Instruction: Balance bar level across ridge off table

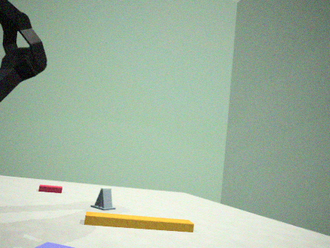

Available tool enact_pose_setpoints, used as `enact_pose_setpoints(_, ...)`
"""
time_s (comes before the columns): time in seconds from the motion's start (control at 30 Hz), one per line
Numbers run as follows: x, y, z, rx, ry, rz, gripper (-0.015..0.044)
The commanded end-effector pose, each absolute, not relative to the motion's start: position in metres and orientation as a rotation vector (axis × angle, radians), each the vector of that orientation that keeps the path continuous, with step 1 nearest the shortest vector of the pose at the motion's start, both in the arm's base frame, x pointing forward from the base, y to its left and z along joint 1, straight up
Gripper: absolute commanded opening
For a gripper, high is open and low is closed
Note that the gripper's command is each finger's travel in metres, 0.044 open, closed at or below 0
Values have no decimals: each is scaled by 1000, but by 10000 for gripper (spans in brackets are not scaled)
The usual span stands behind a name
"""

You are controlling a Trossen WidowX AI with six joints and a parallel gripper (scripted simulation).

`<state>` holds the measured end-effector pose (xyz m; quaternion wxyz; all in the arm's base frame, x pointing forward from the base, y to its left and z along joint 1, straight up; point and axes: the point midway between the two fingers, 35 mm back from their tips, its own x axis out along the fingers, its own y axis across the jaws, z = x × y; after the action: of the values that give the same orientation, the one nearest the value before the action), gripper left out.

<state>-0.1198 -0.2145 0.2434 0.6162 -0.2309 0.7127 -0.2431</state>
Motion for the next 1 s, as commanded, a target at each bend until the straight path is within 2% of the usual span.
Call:
enact_pose_setpoints(0.0,-119,-215,243,-531,1639,-560,374)
enact_pose_setpoints(0.07,-116,-218,243,-527,1625,-559,321)
enact_pose_setpoints(0.1,-113,-220,242,-524,1615,-558,315)
enact_pose_setpoints(0.97,-35,-264,229,-399,1406,-481,315)
